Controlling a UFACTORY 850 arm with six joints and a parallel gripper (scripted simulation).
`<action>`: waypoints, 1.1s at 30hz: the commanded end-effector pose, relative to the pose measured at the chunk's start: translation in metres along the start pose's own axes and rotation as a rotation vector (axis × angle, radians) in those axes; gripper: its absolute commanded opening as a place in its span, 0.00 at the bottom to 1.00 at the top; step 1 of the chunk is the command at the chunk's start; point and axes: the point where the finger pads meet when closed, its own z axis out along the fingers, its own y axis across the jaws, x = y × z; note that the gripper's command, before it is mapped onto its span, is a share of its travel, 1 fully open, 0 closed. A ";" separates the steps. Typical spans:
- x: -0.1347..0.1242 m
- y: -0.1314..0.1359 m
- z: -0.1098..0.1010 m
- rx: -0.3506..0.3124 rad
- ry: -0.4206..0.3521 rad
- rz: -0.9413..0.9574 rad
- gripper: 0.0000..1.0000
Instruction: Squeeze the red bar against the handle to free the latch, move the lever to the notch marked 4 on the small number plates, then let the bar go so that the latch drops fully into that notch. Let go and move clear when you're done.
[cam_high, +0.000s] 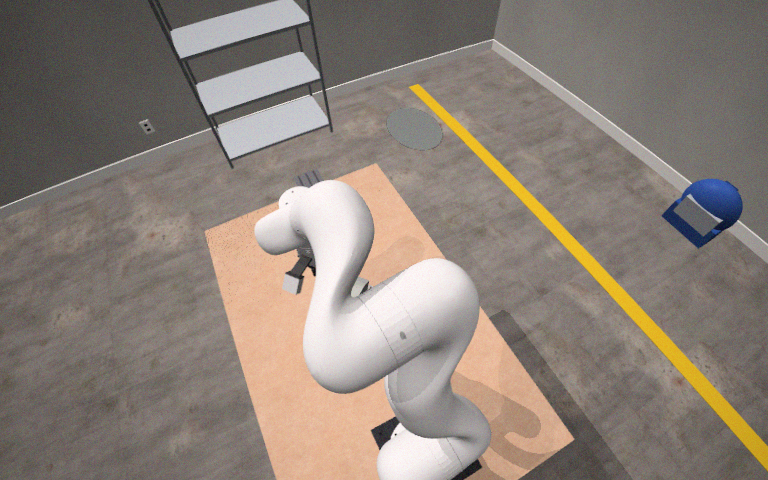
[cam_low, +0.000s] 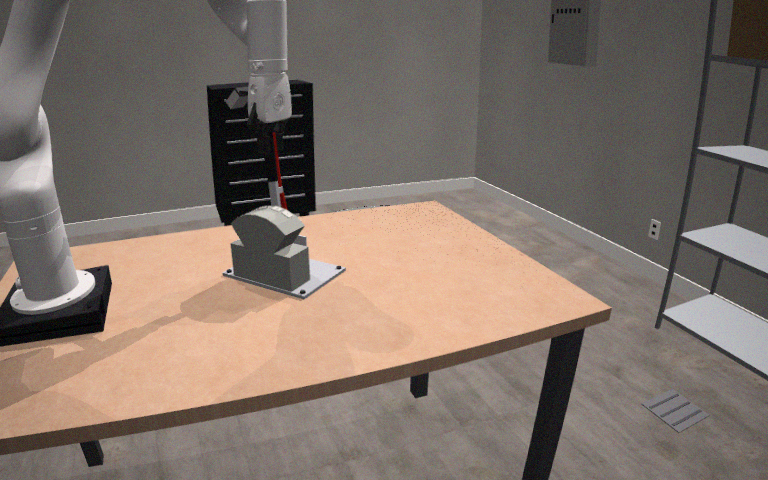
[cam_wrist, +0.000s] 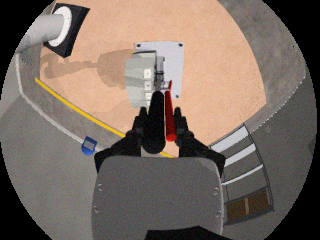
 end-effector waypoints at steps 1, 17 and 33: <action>0.008 0.001 0.000 -0.001 -0.001 0.000 0.00; 0.023 0.001 0.002 -0.001 -0.001 0.000 0.00; 0.023 0.001 0.002 -0.001 -0.001 0.000 0.00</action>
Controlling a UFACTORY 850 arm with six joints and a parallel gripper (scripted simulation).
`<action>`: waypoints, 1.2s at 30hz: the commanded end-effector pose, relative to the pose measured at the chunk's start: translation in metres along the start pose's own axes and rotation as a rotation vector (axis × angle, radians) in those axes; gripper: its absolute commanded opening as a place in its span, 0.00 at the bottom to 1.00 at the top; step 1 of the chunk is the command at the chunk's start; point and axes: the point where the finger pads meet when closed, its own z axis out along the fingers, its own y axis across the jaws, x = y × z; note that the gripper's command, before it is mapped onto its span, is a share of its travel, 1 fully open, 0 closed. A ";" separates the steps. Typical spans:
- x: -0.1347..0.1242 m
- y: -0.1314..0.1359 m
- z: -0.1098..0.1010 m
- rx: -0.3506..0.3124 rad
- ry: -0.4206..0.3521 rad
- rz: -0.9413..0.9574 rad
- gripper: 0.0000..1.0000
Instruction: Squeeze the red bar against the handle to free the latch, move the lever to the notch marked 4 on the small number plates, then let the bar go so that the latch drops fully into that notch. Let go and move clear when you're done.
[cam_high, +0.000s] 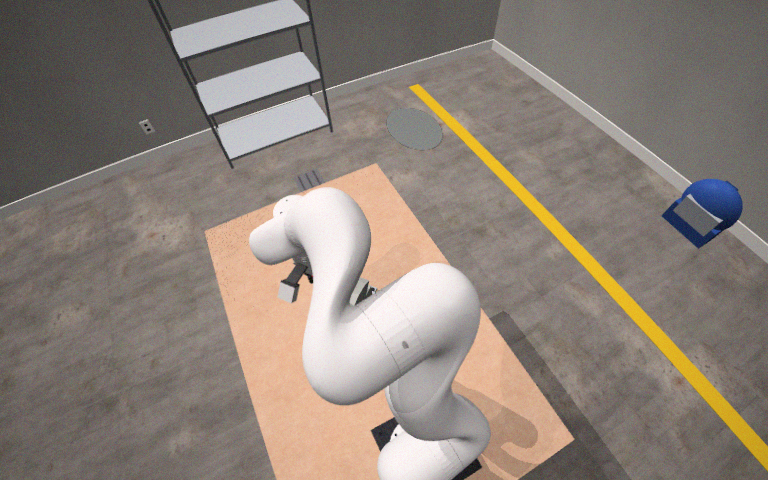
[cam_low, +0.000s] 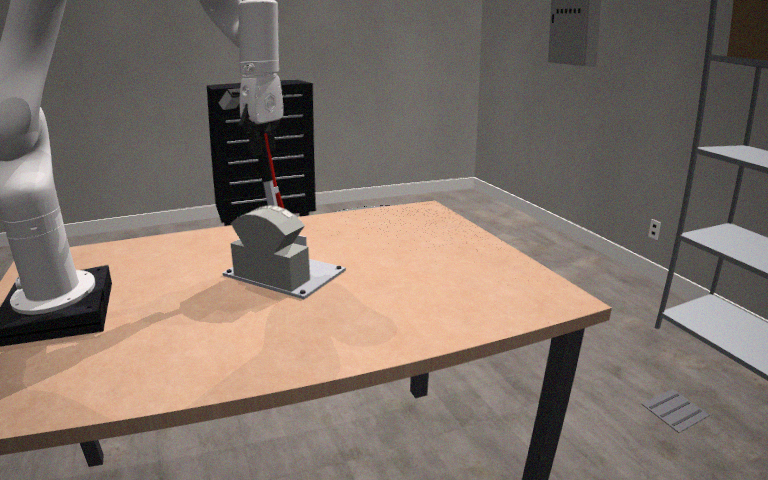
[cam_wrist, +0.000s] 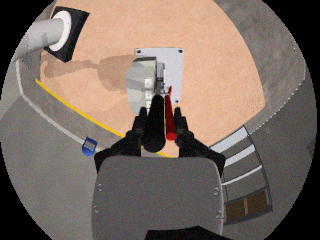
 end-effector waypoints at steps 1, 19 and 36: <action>0.000 0.001 -0.001 -0.001 -0.001 0.000 0.00; 0.017 0.001 0.003 -0.001 -0.001 0.000 0.00; 0.048 0.001 0.013 -0.001 -0.001 0.000 0.00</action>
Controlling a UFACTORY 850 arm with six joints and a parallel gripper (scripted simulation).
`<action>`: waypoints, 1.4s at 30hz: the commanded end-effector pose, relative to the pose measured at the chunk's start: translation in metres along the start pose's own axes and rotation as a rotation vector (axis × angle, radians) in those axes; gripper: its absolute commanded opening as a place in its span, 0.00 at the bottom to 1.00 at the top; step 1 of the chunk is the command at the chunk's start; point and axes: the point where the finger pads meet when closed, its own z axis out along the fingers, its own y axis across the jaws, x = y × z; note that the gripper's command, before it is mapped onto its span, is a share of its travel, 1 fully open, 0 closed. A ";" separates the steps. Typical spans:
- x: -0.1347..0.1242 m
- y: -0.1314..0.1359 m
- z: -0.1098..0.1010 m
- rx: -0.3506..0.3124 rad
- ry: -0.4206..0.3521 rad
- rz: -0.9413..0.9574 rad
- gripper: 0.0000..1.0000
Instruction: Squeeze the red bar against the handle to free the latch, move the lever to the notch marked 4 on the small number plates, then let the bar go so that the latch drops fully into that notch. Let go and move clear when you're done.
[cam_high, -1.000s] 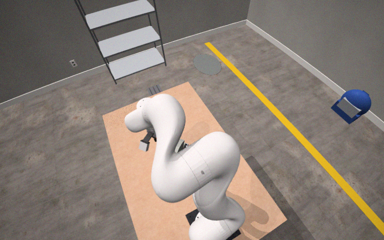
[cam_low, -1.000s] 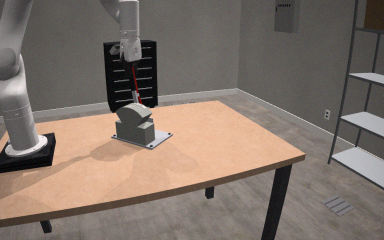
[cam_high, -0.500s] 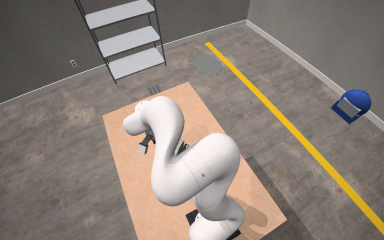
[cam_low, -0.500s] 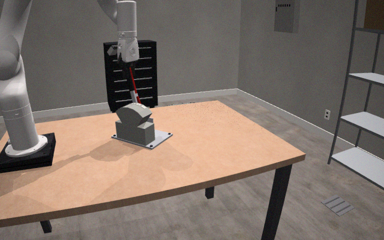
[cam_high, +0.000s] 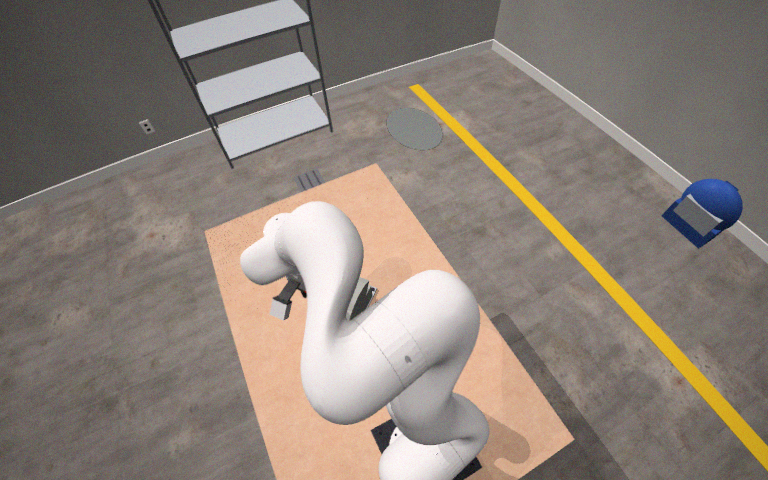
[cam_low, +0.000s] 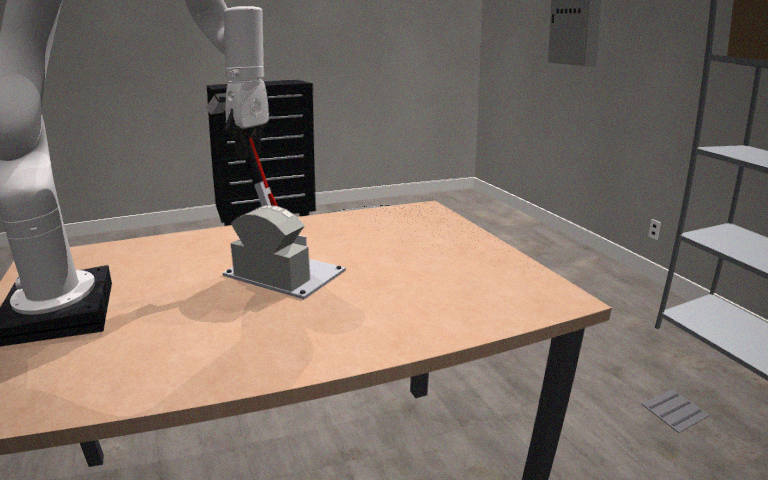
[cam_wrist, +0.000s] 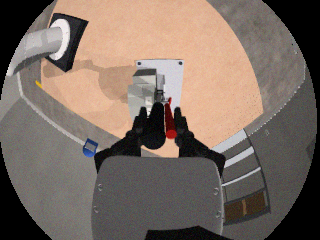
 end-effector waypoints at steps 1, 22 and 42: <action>0.005 0.001 0.001 -0.001 -0.001 0.000 0.00; 0.008 0.001 0.002 -0.001 -0.001 0.000 1.00; 0.008 0.001 0.002 -0.001 -0.001 0.000 1.00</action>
